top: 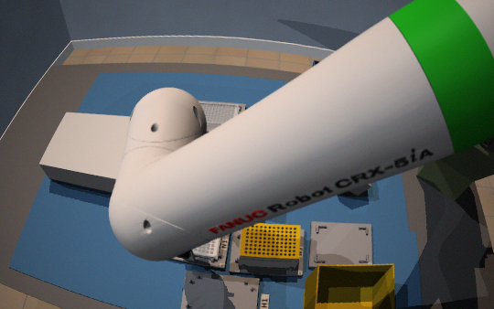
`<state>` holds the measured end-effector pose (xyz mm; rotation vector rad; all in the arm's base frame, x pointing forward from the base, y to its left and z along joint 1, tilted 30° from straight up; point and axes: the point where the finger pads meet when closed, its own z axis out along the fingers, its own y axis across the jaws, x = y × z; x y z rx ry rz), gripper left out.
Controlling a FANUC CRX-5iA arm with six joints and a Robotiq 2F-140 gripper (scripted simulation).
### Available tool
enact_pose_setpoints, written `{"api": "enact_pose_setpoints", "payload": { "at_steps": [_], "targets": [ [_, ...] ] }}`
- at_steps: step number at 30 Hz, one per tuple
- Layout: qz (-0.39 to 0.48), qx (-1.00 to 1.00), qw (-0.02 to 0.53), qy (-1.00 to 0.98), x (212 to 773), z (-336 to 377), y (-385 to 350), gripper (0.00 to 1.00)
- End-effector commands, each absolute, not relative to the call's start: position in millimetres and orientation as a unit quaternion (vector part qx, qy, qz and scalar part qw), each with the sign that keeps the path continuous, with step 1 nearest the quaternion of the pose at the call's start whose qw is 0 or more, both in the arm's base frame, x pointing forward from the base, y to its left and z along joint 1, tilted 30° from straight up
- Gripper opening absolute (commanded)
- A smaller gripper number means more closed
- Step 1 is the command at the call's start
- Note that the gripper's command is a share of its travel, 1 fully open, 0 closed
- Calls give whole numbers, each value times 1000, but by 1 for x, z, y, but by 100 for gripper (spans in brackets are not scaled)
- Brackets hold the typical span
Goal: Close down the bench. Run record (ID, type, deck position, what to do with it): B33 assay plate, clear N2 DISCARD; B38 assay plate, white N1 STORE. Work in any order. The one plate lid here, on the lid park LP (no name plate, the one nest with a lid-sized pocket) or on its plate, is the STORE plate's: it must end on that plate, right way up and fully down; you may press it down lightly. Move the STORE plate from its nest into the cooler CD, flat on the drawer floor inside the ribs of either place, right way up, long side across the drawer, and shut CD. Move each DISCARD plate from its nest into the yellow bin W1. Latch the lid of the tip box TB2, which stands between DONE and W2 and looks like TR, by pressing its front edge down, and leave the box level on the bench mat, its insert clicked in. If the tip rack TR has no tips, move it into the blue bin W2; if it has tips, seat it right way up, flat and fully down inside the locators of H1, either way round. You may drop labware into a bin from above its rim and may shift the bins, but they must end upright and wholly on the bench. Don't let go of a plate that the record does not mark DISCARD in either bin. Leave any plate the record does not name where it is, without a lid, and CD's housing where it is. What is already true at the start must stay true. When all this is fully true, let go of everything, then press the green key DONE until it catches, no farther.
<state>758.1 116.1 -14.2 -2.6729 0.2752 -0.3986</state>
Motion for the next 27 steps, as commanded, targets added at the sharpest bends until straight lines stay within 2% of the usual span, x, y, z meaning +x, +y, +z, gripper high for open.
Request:
{"api": "enact_pose_setpoints", "payload": {
  "at_steps": [1, 27],
  "targets": [
    [-144, -962, 211, 99, 758, -14, 116, 66],
    [-144, -962, 211, 99, 758, -14, 116, 56]
  ]
}}
